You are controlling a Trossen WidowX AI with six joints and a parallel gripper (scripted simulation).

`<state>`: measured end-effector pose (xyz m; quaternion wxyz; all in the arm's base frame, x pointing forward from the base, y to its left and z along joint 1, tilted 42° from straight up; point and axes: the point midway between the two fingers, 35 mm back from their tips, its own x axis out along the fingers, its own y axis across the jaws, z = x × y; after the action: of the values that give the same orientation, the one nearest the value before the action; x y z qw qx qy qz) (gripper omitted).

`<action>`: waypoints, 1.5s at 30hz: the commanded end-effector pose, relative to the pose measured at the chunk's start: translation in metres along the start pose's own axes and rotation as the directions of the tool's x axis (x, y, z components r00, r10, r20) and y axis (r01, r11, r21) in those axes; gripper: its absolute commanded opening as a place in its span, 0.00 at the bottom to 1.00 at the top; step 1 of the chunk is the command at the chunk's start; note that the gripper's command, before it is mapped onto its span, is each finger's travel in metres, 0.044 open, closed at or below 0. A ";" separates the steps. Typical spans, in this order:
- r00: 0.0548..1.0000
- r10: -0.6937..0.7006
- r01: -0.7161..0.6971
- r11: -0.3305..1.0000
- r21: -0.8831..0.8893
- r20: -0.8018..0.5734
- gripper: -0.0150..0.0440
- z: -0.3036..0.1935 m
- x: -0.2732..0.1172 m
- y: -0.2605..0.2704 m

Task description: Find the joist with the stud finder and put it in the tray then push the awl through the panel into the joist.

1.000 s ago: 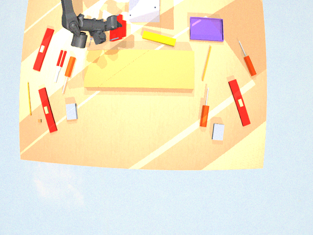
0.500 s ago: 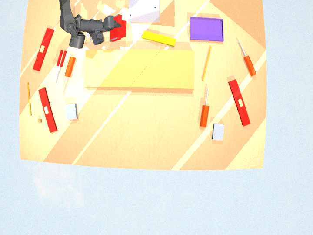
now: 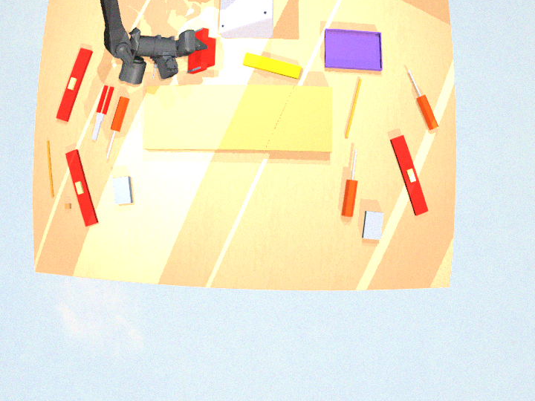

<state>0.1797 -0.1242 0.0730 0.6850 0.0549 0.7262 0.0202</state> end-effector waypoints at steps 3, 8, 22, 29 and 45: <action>1.000 -0.002 0.002 1.000 0.002 0.001 0.25 0.000 0.005 -0.006; 1.000 -0.004 0.004 1.000 0.007 0.002 0.43 0.000 0.003 -0.005; 1.000 -0.004 0.004 1.000 0.007 0.002 1.00 0.000 0.002 -0.005; 1.000 -0.005 0.004 1.000 0.007 0.002 1.00 0.000 -0.006 -0.006; 1.000 -0.009 0.009 1.000 0.009 0.008 1.00 0.001 -0.034 -0.003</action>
<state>0.1801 -0.1321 0.0951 0.6822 0.0584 0.7287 0.0150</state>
